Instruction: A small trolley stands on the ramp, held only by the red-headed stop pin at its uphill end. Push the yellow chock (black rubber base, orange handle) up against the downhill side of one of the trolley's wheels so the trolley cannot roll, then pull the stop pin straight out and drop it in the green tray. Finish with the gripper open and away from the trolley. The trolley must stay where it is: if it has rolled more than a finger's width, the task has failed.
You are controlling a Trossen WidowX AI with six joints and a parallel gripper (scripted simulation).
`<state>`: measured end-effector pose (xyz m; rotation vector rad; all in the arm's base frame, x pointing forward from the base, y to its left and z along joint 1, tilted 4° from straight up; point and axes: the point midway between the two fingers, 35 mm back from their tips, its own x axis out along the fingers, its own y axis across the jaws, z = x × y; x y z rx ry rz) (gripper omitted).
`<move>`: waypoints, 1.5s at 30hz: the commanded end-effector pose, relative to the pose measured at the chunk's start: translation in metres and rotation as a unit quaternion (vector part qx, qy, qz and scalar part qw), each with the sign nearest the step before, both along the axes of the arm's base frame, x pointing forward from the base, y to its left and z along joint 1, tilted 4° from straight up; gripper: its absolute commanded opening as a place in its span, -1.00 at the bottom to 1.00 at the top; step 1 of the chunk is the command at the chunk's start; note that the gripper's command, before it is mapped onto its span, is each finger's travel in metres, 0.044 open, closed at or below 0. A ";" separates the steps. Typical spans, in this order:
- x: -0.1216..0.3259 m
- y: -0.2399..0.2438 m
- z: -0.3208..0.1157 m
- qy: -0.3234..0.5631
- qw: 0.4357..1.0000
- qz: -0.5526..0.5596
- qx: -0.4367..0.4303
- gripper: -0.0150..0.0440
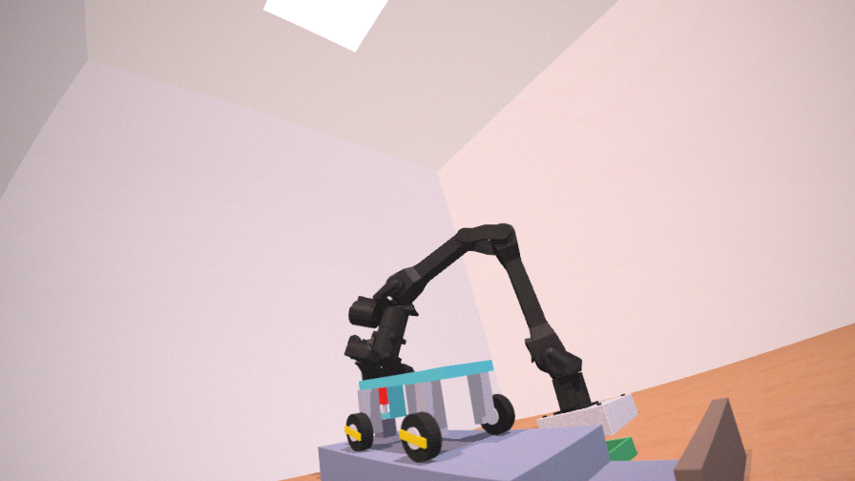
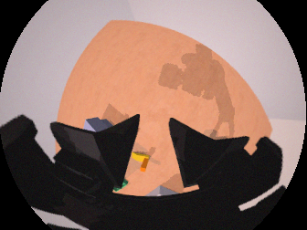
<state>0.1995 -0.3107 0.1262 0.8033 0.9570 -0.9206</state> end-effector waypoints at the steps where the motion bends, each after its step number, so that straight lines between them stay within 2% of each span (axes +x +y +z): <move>1: -0.003 0.059 -0.011 0.057 0.996 0.006 0.062 0.15; 9: -0.030 0.145 -0.017 0.170 0.976 0.024 0.134 0.15; 17: -0.030 0.147 -0.018 0.172 0.975 0.024 0.135 0.15; 31: -0.032 0.146 -0.060 0.172 0.975 0.024 0.135 0.15; 45: -0.033 0.146 -0.075 0.172 0.975 0.024 0.135 0.15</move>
